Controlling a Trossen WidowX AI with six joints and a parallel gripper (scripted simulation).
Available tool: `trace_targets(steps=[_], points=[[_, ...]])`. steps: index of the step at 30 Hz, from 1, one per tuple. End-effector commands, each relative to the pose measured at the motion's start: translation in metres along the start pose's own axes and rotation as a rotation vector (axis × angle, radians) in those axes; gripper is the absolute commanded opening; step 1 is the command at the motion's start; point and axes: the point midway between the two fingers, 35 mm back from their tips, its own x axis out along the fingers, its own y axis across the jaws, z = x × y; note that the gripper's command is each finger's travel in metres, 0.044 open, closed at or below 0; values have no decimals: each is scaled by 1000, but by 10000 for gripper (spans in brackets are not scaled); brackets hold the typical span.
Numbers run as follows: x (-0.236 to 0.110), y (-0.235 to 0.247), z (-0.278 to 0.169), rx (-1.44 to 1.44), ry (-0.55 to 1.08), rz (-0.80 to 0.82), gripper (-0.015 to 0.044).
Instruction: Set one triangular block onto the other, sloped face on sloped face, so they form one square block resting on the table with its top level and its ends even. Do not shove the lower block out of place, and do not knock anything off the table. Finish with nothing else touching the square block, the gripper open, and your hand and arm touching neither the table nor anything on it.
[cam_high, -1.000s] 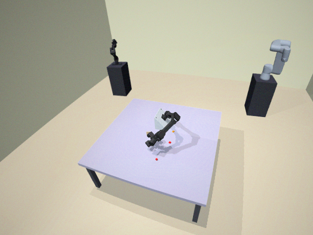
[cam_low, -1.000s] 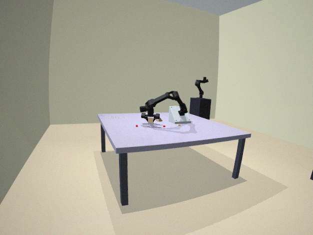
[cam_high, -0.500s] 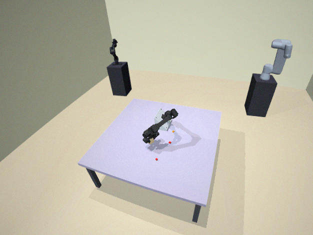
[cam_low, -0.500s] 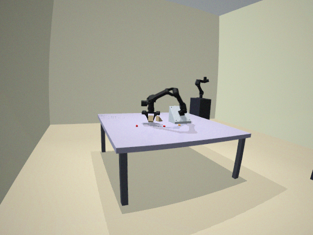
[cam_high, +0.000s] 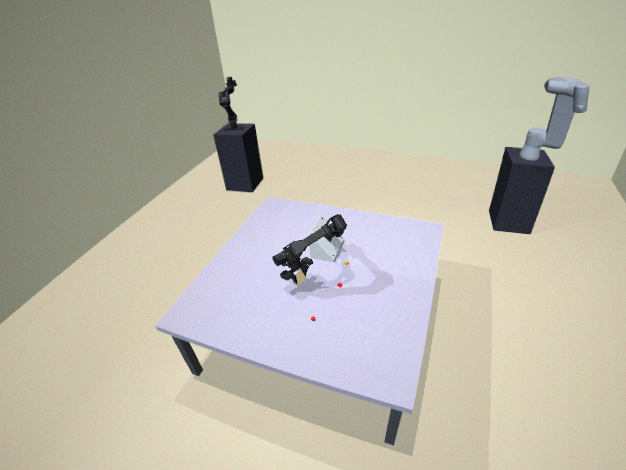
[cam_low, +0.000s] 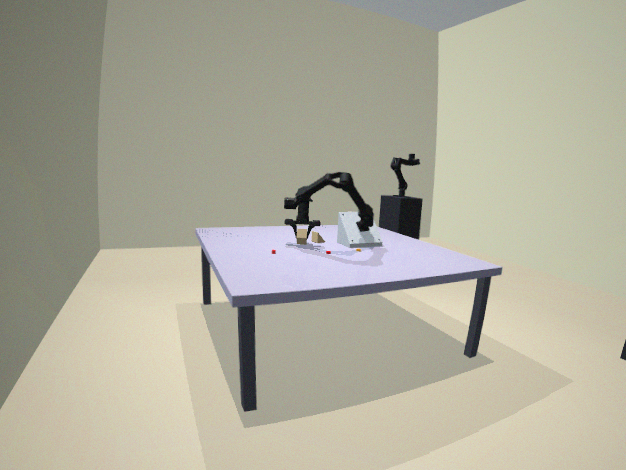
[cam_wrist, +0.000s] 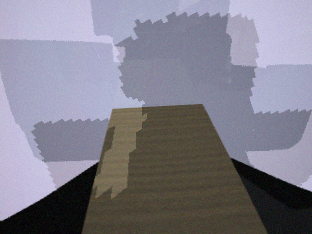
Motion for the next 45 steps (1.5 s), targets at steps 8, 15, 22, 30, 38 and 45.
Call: trace_targets(steps=[8, 15, 22, 30, 38, 45], points=[[-5, 0, 18, 2, 259, 3, 0], [-5, -1, 30, 0, 439, 1, 0], [-4, -3, 31, 2, 443, -14, 105], [-4, -3, 31, 2, 443, -14, 315], [-4, -3, 31, 2, 443, -14, 440], [-14, -2, 28, 6, 437, -6, 440]])
